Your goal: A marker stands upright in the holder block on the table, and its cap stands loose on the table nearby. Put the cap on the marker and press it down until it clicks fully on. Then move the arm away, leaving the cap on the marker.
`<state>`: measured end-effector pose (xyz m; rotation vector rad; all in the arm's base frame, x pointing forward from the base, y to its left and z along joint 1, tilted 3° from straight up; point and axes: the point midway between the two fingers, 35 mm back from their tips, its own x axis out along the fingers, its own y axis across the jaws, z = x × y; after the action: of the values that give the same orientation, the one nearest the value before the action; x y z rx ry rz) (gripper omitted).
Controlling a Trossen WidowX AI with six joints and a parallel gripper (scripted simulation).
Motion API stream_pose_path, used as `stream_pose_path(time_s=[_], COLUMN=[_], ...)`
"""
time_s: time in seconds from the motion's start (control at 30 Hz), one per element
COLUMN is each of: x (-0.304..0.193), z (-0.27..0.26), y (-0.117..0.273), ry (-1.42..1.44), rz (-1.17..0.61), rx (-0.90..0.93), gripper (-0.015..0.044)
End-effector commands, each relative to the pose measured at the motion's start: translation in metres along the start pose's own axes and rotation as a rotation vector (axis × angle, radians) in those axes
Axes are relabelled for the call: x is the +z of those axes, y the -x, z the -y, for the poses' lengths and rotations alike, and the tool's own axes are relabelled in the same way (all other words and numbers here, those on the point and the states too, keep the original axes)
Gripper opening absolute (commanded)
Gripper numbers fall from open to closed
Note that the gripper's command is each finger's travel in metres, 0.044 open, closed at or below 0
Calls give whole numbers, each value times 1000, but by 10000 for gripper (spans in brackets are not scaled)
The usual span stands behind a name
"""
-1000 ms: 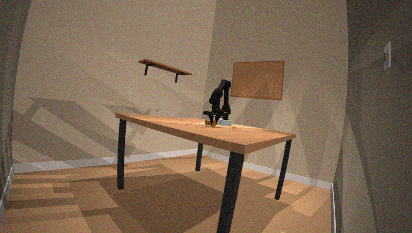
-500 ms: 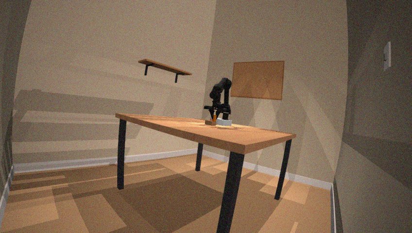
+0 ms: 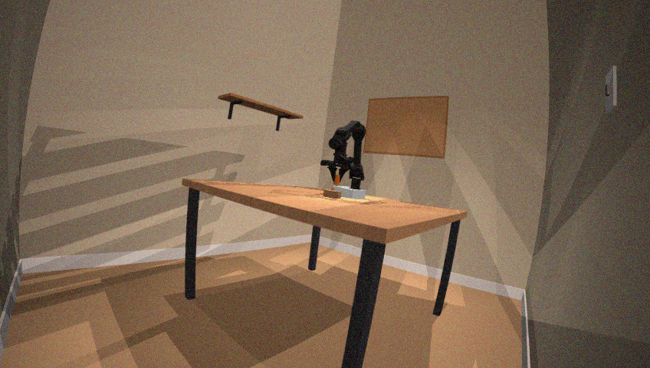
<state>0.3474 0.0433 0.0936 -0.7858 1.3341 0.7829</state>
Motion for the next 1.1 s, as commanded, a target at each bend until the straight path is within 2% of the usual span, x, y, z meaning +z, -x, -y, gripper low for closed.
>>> stream_pose_path(time_s=[0.0, 1.07], x=[-13, -106], z=[-4, -44], y=[4, 41], ry=[1, 1], rz=[-5, -13], rx=[9, 12], gripper=[0, 0])
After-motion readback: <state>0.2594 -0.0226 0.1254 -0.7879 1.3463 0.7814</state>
